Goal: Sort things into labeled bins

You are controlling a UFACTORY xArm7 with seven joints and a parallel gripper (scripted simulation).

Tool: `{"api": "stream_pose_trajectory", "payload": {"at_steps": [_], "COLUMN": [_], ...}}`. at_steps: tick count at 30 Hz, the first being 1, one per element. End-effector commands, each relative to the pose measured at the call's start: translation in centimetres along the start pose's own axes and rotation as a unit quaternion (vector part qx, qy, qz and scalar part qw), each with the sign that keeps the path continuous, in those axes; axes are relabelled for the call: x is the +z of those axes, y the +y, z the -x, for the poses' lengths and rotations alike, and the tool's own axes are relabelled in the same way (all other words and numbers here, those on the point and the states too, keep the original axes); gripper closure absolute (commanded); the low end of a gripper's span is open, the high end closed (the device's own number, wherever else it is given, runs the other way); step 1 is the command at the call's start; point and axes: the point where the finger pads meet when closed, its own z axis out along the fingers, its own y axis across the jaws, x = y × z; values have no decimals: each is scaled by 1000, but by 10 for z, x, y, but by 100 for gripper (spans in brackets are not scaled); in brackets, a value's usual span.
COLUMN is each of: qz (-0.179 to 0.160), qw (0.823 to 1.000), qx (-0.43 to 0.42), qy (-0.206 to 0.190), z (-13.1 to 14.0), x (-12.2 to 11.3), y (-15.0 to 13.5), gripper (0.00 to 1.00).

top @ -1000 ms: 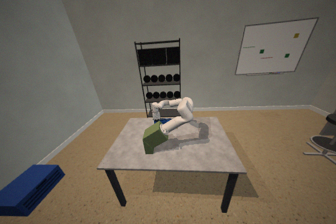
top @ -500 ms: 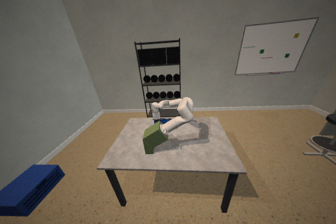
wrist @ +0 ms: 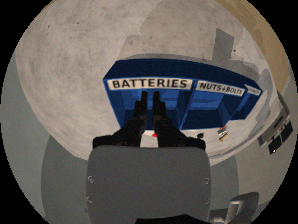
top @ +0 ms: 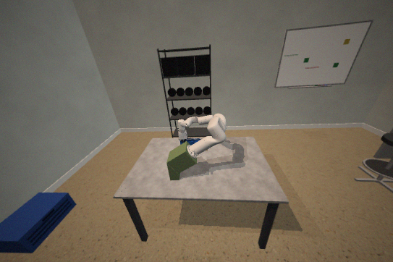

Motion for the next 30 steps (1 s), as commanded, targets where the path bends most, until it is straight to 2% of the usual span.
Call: {"api": "stream_pose_trajectory", "payload": {"at_steps": [1, 18, 25, 30], "qz": [-2, -2, -2, -2], "qw": [1000, 1000, 1000, 1000], "qx": [0, 0, 0, 0], "qy": [2, 2, 2, 2], "z": [-1, -1, -1, -1], "x": [-8, -28, -56, -58], "y": [-1, -1, -1, -1], "gripper": [93, 93, 93, 93]}}
